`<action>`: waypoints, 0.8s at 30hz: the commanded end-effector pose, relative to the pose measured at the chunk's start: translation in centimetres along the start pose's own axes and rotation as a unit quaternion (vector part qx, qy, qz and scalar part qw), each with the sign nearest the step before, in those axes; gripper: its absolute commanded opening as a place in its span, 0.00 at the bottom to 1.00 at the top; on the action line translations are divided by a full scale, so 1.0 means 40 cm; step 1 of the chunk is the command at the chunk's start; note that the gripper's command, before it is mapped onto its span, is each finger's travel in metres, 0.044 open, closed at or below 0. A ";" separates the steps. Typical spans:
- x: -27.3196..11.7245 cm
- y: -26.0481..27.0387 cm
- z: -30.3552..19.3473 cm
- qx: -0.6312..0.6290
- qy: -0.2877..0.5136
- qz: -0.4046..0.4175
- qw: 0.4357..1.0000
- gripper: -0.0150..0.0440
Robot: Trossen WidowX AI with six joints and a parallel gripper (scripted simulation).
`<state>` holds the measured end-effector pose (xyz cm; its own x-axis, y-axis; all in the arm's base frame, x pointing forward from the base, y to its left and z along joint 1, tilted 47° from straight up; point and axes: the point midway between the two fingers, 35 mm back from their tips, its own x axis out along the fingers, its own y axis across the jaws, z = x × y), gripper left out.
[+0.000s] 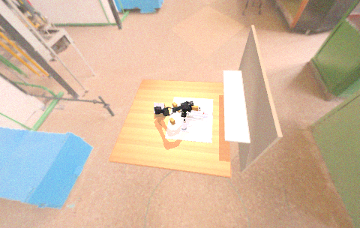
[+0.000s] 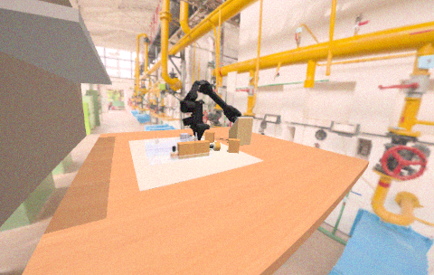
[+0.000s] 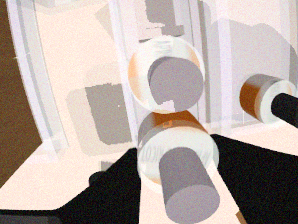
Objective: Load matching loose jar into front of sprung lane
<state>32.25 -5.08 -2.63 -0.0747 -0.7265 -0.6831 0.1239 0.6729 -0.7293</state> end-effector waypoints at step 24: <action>-0.018 -0.003 0.043 0.008 -0.016 0.001 1.000 0.25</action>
<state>33.05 -5.01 -2.33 -0.0720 -0.7259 -0.6840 0.1270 0.6735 -0.7282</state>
